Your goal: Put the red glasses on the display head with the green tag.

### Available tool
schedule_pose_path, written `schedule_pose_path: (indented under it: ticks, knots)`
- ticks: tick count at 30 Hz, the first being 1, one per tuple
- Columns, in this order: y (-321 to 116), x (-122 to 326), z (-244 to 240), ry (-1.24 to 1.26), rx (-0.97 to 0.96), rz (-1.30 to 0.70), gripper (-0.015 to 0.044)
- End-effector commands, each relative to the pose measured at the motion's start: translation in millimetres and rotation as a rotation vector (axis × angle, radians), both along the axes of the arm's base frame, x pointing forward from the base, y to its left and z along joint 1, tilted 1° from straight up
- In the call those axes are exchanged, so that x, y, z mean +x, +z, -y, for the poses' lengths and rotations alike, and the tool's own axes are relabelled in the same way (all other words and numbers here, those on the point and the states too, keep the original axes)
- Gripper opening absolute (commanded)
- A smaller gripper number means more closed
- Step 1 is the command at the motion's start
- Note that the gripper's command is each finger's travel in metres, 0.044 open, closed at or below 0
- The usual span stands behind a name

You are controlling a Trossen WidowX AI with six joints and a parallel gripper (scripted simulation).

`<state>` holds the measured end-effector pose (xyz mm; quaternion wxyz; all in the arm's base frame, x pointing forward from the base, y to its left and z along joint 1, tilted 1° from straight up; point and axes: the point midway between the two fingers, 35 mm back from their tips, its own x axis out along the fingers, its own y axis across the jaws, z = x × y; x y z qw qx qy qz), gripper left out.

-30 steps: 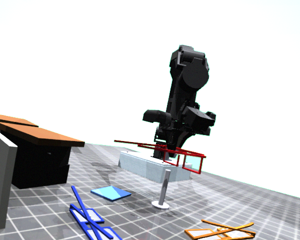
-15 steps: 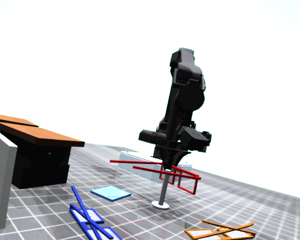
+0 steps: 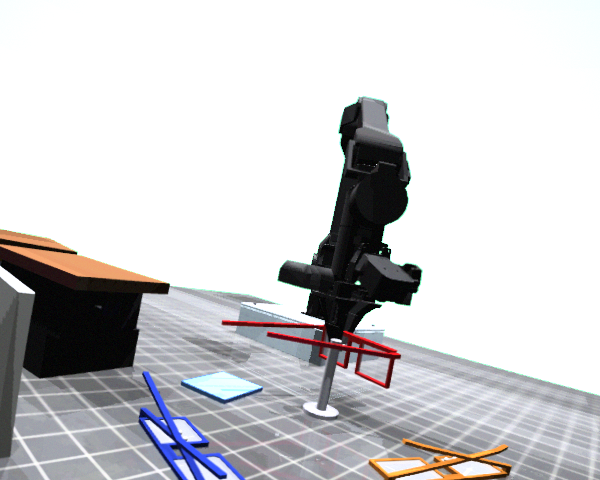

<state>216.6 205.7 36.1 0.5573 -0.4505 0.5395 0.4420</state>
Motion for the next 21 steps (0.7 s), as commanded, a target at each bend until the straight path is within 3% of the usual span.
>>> schedule_pose_path:
  ticks: [1,21]
  knots:
    - [-0.9,-3.6,3.3,-0.003,-0.005,-0.003,0.0]
    - [-1.3,-12.3,10.6,-0.003,-0.005,-0.004,0.0]
